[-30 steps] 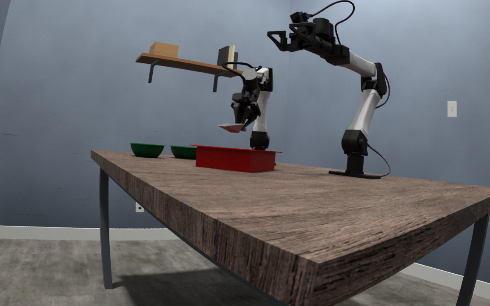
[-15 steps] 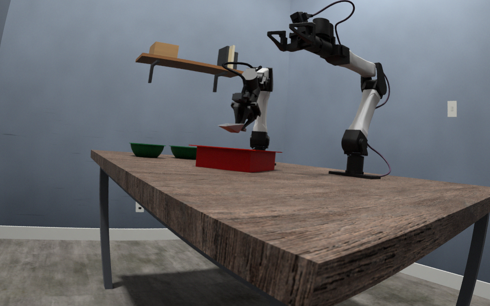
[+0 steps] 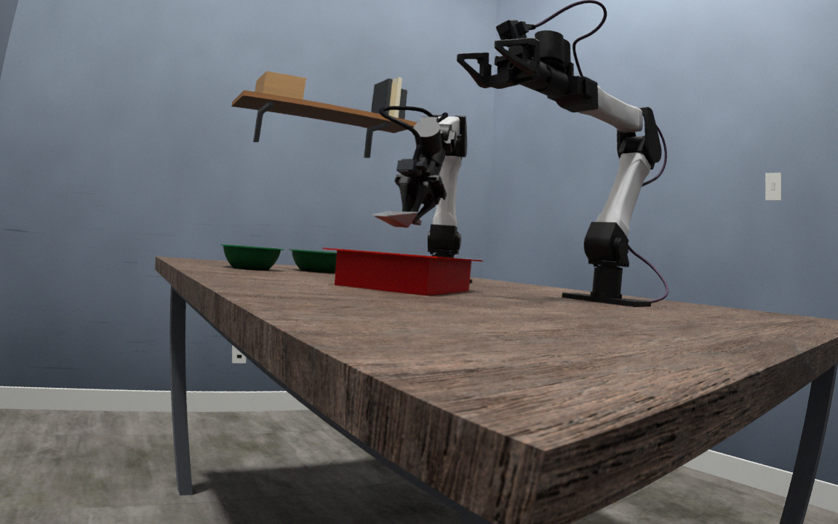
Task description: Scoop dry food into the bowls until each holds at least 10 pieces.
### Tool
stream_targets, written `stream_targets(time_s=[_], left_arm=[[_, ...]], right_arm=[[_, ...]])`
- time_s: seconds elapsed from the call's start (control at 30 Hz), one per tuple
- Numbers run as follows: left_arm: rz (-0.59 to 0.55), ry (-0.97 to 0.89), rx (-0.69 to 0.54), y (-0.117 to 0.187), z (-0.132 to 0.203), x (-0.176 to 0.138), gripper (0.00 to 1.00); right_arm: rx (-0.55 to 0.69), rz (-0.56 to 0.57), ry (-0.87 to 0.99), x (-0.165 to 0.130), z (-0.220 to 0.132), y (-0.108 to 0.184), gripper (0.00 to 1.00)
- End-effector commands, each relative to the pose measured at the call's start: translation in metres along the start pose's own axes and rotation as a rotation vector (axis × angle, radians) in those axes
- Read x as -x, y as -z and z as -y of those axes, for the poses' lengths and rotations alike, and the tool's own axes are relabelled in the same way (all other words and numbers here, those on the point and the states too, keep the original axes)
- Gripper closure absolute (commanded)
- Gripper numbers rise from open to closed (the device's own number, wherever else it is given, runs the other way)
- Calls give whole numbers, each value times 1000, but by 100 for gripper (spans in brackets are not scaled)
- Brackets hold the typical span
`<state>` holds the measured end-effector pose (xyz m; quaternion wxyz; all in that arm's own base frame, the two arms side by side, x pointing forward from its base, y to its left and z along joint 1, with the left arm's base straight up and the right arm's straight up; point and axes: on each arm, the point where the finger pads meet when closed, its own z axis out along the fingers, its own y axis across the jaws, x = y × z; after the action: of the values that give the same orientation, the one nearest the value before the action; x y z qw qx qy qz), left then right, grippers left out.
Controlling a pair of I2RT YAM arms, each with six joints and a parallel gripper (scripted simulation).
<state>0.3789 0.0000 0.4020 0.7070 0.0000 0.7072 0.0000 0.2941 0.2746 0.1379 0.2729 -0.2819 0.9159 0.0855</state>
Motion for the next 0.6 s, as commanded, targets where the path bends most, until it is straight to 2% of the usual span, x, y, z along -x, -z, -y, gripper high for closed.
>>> stream_targets(time_s=[0.0,0.2,0.23,0.33,0.4,0.47,0.5,0.57], left_arm=[[26,1,0,3,0,11,0],[26,1,0,3,0,11,0],[26,1,0,3,0,11,0],[26,1,0,3,0,11,0],[26,1,0,3,0,11,0],[26,1,0,3,0,11,0],[26,1,0,3,0,11,0],[26,1,0,3,0,11,0]], right_arm=[[7,50,-6,14,-1,10,100],[7,50,-6,14,-1,10,100],[6,0,-1,-5,7,8,100],[29,-1,12,-5,12,14,100],[45,-30,20,-16,20,14,100],[45,-30,20,-16,20,14,100],[56,17,20,0,22,23,100],[72,-40,26,-23,29,18,100]])
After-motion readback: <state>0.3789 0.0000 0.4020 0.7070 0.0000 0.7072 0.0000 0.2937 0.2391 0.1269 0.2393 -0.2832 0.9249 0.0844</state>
